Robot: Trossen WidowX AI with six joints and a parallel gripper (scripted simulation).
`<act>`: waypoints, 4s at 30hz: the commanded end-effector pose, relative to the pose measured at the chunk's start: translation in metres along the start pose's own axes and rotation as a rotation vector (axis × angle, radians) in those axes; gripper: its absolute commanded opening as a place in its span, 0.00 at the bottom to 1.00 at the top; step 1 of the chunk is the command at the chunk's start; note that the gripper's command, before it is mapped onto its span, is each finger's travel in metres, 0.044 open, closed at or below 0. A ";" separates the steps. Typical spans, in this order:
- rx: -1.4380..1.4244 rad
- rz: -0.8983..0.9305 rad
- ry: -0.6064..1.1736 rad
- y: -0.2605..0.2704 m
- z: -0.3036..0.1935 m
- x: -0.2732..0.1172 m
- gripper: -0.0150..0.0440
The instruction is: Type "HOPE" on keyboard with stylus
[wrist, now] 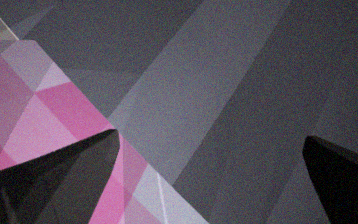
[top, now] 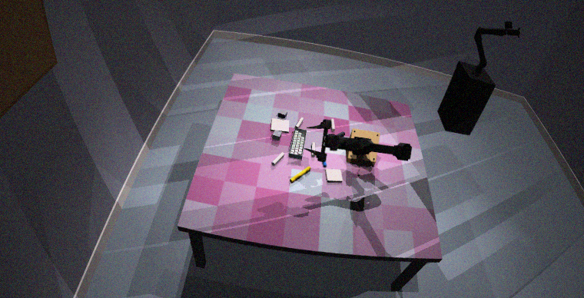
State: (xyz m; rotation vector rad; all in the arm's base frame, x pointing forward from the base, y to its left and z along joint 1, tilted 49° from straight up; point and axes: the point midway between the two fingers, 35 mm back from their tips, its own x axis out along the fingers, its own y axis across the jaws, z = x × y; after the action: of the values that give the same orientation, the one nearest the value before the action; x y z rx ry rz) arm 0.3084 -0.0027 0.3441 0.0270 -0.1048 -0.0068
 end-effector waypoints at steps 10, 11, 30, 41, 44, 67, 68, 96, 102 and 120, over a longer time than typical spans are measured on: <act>0.013 0.193 0.585 0.010 -0.127 0.053 0.56; 0.028 0.217 0.651 0.011 -0.142 0.055 0.51; 0.748 0.552 1.580 0.027 -0.327 0.012 0.25; 0.748 0.552 1.580 0.027 -0.327 0.012 0.25; 0.748 0.552 1.580 0.025 -0.329 0.012 0.25; 0.742 0.548 1.580 -0.069 -0.428 -0.009 0.25; 0.742 0.548 1.580 -0.069 -0.428 -0.009 0.25; 0.745 0.548 1.582 -0.008 -0.361 -0.027 0.25; 0.748 0.551 1.582 0.009 -0.344 -0.025 0.25; 0.746 0.549 1.583 -0.035 -0.303 -0.022 0.25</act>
State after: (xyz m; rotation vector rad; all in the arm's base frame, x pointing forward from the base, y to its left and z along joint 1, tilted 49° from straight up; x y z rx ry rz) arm 0.3194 -0.0265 0.0330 0.7443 1.4734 0.5886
